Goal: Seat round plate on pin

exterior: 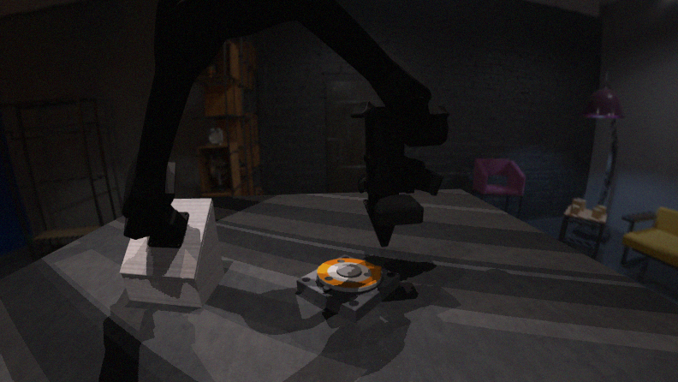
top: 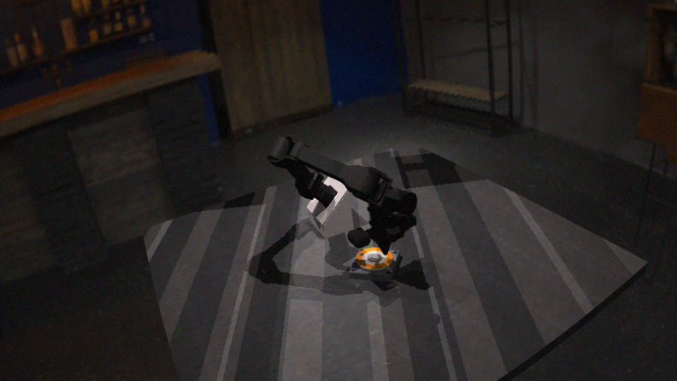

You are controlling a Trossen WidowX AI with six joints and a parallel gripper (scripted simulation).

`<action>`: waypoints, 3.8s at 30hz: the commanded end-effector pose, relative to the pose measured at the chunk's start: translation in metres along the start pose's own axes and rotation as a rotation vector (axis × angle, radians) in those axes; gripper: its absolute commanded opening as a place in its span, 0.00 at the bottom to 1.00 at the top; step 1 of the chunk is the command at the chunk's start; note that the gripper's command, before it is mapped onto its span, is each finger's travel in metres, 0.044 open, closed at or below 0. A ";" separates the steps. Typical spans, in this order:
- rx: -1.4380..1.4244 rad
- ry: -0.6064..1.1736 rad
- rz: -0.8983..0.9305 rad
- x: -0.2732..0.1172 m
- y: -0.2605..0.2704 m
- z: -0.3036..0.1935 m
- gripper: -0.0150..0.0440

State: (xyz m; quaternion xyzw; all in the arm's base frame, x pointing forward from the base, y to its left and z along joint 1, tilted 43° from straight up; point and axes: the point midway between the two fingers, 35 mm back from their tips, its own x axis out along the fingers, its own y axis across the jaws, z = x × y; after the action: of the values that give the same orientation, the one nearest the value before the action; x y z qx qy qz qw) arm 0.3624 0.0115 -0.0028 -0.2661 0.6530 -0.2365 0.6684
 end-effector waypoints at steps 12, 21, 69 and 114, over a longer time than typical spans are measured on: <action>-0.012 0.019 -0.014 0.035 -0.010 -0.006 0.25; -0.012 0.020 -0.014 0.036 -0.023 -0.008 0.25; -0.013 0.021 -0.016 0.035 -0.051 -0.033 0.25; -0.014 0.022 -0.016 0.030 -0.055 -0.070 0.25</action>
State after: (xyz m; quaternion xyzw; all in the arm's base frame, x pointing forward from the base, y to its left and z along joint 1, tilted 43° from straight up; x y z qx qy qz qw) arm 0.3024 -0.0528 0.0141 -0.2750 0.6551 -0.2412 0.6611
